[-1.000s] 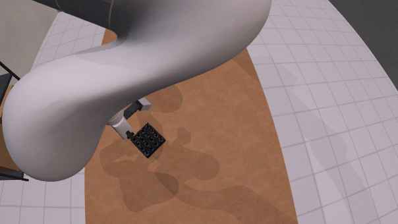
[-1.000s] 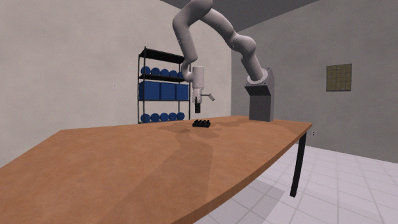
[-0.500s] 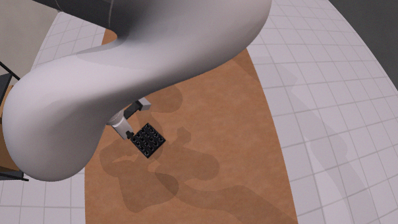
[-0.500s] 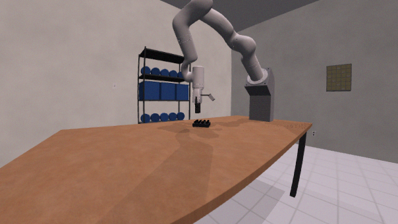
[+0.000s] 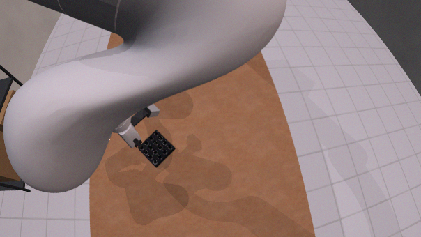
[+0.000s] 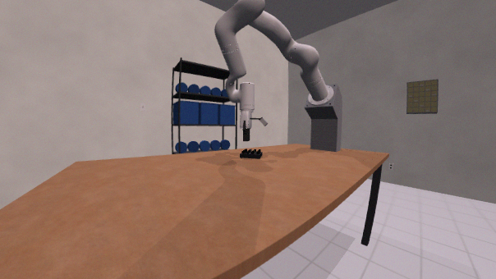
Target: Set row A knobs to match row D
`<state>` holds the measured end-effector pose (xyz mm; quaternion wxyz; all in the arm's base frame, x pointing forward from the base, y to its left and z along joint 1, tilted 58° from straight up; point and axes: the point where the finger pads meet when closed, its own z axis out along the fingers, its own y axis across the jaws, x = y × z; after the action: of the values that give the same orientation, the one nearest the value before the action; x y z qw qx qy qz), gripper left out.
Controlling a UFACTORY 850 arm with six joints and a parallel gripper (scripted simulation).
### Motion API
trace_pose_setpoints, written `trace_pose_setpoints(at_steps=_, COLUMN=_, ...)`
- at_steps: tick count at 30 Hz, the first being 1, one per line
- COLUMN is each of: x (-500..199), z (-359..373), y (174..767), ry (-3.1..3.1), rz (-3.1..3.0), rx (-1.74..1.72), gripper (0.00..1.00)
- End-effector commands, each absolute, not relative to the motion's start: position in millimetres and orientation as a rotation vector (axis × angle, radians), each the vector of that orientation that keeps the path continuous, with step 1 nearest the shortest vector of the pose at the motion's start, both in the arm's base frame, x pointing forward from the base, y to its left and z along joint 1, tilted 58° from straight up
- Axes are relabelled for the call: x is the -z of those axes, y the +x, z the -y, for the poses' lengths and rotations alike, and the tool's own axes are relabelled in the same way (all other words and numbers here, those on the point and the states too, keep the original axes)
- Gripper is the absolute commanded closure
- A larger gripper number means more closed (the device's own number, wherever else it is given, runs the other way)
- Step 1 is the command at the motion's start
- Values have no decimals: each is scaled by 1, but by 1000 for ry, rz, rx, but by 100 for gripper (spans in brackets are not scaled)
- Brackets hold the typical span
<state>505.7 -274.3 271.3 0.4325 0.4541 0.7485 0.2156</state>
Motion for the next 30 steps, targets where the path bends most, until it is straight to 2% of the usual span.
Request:
trace_pose_setpoints(at_steps=1, x=-270, z=275, y=508, ry=1132, rz=-1865, rx=-537, gripper=81)
trace_pose_setpoints(at_steps=30, x=-255, z=277, y=533, ry=1132, rz=-1865, rx=-537, gripper=81)
